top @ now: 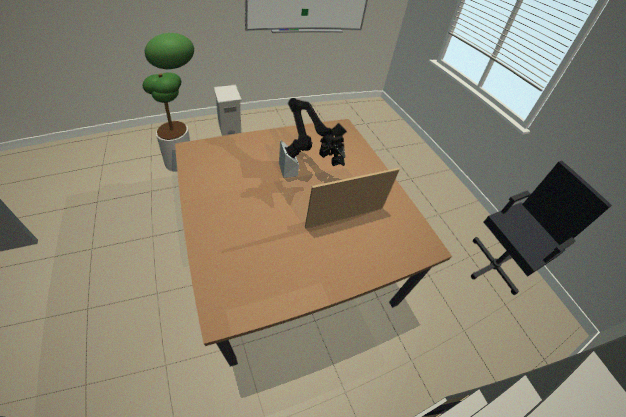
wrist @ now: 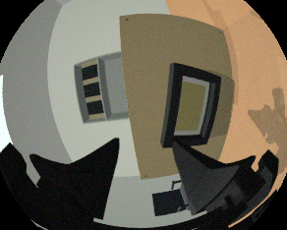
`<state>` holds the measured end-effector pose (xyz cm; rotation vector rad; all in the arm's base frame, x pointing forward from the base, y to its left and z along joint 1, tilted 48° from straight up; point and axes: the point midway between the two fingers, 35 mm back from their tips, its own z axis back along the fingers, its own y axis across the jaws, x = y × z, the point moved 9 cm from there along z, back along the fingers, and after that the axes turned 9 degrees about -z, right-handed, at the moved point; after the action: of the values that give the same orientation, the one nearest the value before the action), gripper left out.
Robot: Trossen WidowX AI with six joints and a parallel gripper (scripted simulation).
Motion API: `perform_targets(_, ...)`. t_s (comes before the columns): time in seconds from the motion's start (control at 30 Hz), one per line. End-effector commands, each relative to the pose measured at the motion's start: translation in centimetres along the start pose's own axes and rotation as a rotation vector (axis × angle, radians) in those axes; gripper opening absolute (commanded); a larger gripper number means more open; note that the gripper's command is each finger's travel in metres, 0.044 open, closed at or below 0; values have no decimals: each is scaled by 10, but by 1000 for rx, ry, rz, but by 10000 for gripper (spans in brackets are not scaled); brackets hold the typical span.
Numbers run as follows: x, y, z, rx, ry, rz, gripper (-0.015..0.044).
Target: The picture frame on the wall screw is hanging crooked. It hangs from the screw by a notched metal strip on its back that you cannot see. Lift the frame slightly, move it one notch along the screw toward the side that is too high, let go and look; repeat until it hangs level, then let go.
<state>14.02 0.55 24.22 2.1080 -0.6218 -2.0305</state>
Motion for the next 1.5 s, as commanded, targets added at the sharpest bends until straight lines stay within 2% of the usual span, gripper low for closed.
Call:
perform_targets(0.0,0,0,0,2,-3,5,260)
perform_targets(0.3,0,-1,0,0,0,0,260)
perform_targets(0.6,20,-56,-2,1,-4,1,260)
perform_targets(1.27,22,-56,0,1,-4,1,260)
perform_targets(1.47,17,-57,-18,2,-2,2,260)
